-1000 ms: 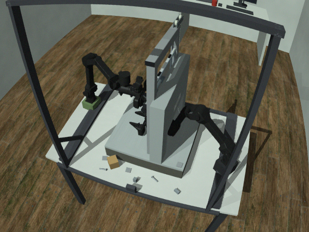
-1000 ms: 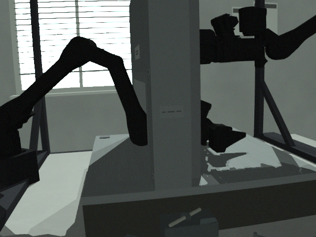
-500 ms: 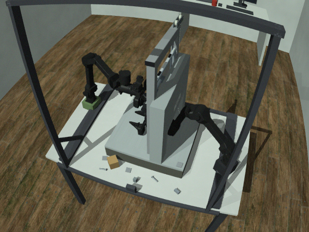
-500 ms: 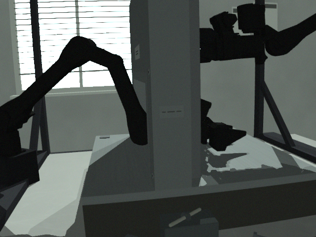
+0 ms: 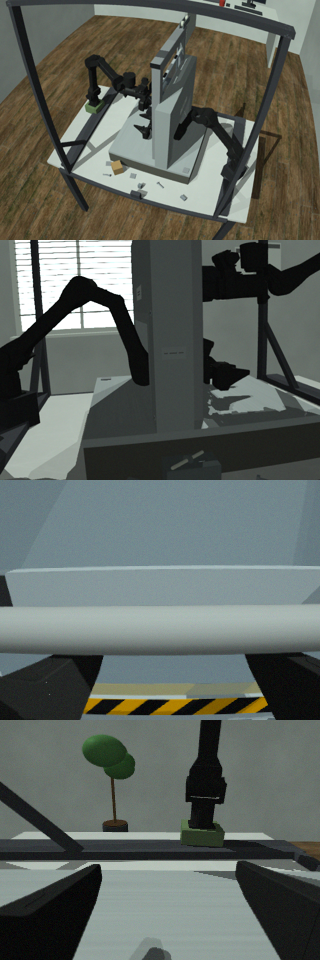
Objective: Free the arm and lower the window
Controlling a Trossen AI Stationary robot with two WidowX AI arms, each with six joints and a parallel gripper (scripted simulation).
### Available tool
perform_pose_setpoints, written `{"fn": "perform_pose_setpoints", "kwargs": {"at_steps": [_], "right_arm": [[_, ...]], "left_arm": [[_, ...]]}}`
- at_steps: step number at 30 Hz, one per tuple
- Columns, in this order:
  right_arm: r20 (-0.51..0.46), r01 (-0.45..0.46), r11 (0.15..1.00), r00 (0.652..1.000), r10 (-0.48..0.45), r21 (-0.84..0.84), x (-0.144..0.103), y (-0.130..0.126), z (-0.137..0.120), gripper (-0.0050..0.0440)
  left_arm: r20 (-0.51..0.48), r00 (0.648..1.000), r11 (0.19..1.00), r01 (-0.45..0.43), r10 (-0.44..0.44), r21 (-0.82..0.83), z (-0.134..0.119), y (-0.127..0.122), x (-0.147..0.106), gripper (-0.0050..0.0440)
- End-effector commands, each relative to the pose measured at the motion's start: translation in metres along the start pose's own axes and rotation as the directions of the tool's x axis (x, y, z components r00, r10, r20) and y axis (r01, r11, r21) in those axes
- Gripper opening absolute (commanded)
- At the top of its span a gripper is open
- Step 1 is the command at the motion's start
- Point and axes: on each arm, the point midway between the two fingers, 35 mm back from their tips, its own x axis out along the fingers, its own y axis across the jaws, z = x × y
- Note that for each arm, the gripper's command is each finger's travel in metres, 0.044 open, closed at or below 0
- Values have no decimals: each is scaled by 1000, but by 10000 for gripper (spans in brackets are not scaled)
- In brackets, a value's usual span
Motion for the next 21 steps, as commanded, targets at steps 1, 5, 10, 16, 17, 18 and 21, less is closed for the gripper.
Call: {"fn": "perform_pose_setpoints", "kwargs": {"at_steps": [1, 5, 10, 16, 17, 18, 21], "right_arm": [[49, 2, 1000, 999, -2, -10, 4, -2, 25, 400], [48, 2, 1000, 999, -2, -10, 4, -2, 24, 400], [48, 2, 1000, 999, -2, -10, 4, -2, 24, 400], [48, 2, 1000, 999, -2, -10, 4, -2, 24, 400], [48, 2, 1000, 999, -2, -10, 4, -2, 24, 400], [48, 2, 1000, 999, -2, -10, 4, -2, 24, 400], [48, 2, 1000, 999, -2, -10, 4, -2, 24, 400]], "left_arm": [[236, 972, 999, 15, -3, -50, 102, 4, -14, 400], [243, 970, 999, 17, -4, -51, 105, 4, -14, 400], [250, 968, 998, 18, -4, -53, 106, 4, -14, 400], [256, 967, 998, 21, -6, -55, 108, 4, -14, 400], [256, 967, 998, 21, -6, -55, 109, 4, -14, 400], [256, 967, 998, 22, -7, -55, 109, 4, -14, 400], [258, 966, 998, 22, -7, -56, 110, 4, -14, 400]]}}
